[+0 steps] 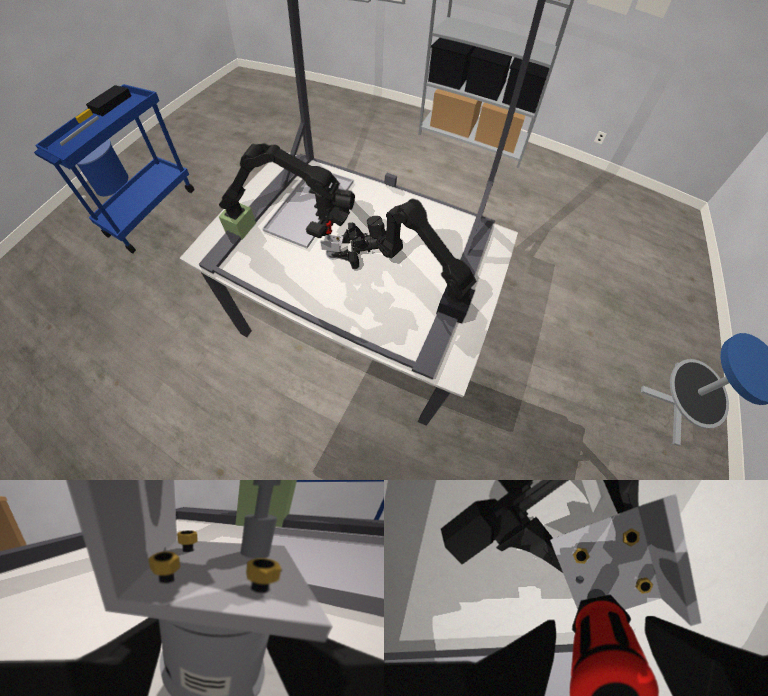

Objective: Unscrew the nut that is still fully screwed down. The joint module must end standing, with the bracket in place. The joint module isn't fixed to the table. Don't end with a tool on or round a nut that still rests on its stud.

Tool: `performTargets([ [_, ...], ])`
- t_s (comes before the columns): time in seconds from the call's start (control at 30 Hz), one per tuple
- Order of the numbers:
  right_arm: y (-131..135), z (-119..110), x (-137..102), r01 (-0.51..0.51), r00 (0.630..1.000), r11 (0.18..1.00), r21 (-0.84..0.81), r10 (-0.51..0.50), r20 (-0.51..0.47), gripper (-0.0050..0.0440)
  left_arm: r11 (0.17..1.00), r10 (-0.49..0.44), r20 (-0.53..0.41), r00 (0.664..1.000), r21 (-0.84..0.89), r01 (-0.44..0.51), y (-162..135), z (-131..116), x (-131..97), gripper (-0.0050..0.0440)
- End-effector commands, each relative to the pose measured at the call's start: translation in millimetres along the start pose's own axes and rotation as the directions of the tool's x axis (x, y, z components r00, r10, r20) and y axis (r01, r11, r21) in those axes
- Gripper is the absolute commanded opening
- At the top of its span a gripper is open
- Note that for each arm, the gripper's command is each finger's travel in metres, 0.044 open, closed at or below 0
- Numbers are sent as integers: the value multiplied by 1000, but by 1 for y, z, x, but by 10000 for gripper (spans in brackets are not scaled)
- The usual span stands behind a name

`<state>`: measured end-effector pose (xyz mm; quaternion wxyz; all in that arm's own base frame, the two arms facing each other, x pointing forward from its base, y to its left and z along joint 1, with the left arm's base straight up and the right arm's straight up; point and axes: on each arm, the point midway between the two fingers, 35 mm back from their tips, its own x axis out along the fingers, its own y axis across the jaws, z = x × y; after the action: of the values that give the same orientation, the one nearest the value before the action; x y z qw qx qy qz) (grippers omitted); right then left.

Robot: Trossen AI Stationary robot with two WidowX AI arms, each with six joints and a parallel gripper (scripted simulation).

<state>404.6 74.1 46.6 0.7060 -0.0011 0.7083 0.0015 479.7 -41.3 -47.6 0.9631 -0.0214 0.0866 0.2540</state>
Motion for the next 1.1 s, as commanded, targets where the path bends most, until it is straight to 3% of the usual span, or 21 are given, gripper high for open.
performTargets([
  [0.0,0,3,-10,-13,999,981,193,7,32,250,1000,-2,27,1000,-27,3,-4,16,3,245],
  [0.17,-1,4,-11,-18,1000,921,389,7,30,250,1000,-2,27,1000,-27,3,-4,16,3,245],
  [0.23,-1,4,-11,-18,1000,921,389,7,30,250,1000,-2,27,1000,-27,3,-4,16,3,245],
  [0.4,0,3,-12,-25,999,791,611,7,32,250,1000,-2,27,1000,-27,3,-4,16,3,245],
  [0.73,-1,3,-13,-34,999,477,878,6,36,250,1000,-2,27,1000,-27,3,-4,16,3,245],
  [0.8,-1,3,-13,-34,999,477,878,6,36,250,1000,-2,27,1000,-27,3,-4,16,3,245],
  [0.87,-1,3,-13,-35,999,356,934,6,35,250,1000,-2,27,1000,-27,3,-4,16,3,245],
  [1.07,-1,3,-13,-39,999,112,993,5,38,250,1000,-2,27,1000,-27,3,-4,16,3,245],
])
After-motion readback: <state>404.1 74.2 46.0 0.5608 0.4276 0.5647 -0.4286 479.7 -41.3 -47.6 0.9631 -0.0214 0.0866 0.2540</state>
